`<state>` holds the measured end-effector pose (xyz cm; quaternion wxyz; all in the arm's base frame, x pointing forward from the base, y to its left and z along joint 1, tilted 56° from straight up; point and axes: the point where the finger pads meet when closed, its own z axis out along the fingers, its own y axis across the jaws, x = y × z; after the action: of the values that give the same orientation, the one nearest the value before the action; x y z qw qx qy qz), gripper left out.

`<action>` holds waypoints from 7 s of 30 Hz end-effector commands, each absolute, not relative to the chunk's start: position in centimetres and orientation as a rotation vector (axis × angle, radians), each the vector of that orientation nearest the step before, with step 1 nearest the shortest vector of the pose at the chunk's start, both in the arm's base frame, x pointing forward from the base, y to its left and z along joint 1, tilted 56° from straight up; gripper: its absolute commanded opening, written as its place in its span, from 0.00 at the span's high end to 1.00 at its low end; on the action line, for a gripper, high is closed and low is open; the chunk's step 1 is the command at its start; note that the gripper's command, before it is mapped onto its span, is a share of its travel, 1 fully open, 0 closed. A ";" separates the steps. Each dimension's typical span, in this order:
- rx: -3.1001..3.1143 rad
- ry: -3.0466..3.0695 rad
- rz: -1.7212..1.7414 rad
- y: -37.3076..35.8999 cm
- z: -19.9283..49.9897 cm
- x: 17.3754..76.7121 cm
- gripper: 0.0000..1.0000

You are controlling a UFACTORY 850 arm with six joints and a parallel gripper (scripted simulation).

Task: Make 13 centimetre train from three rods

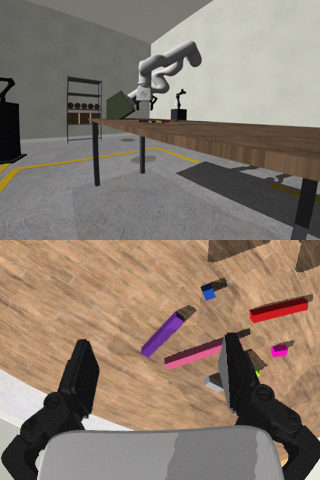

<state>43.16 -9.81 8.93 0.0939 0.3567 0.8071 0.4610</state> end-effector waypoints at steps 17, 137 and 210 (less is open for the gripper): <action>1.058 2.394 1.367 -9.9 8.9 43.2 0.00; 0.055 2.384 1.051 -11.6 12.7 50.3 0.00; -1.303 1.753 0.356 -10.2 16.5 52.6 0.00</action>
<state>52.45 -10.24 16.15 0.4348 -0.4879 0.7370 0.1721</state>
